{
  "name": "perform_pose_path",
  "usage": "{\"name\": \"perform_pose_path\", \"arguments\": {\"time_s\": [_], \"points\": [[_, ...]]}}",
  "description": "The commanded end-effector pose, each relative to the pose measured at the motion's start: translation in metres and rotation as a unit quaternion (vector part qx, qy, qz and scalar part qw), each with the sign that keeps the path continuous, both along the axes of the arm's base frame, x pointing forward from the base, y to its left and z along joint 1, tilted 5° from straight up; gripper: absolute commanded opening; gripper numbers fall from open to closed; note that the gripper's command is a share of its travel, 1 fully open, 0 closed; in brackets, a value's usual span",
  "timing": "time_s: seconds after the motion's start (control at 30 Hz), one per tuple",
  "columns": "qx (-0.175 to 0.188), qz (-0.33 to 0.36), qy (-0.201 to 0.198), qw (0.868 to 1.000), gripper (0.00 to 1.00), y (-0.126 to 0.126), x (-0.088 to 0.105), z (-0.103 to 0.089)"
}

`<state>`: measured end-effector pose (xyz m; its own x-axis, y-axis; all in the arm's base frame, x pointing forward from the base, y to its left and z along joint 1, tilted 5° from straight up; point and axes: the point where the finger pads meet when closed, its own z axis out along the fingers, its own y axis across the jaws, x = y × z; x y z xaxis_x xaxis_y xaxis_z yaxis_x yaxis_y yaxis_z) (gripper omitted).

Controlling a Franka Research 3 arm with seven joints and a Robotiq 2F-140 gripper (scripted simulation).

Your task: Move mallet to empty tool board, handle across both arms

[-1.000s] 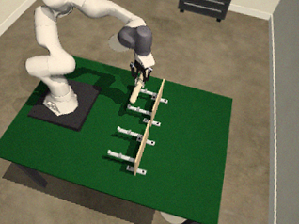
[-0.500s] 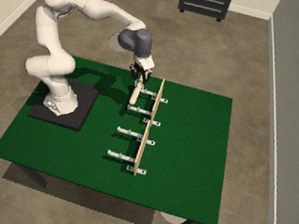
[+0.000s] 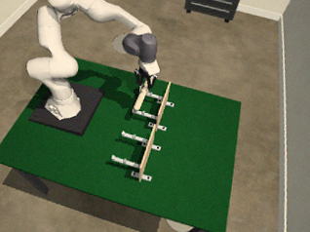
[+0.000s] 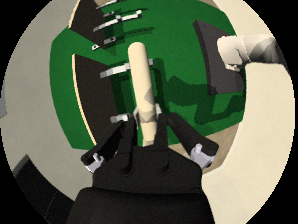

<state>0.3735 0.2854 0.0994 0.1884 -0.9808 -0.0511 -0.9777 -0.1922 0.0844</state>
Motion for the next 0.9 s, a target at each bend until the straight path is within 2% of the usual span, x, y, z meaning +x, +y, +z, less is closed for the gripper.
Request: {"name": "perform_pose_path", "arguments": {"time_s": [0.0,0.87], "points": [[0.002,0.002,-0.007,1.0,0.0,0.0,0.005,-0.004],[0.002,0.002,-0.007,1.0,0.0,0.001,0.002,-0.032]]}}
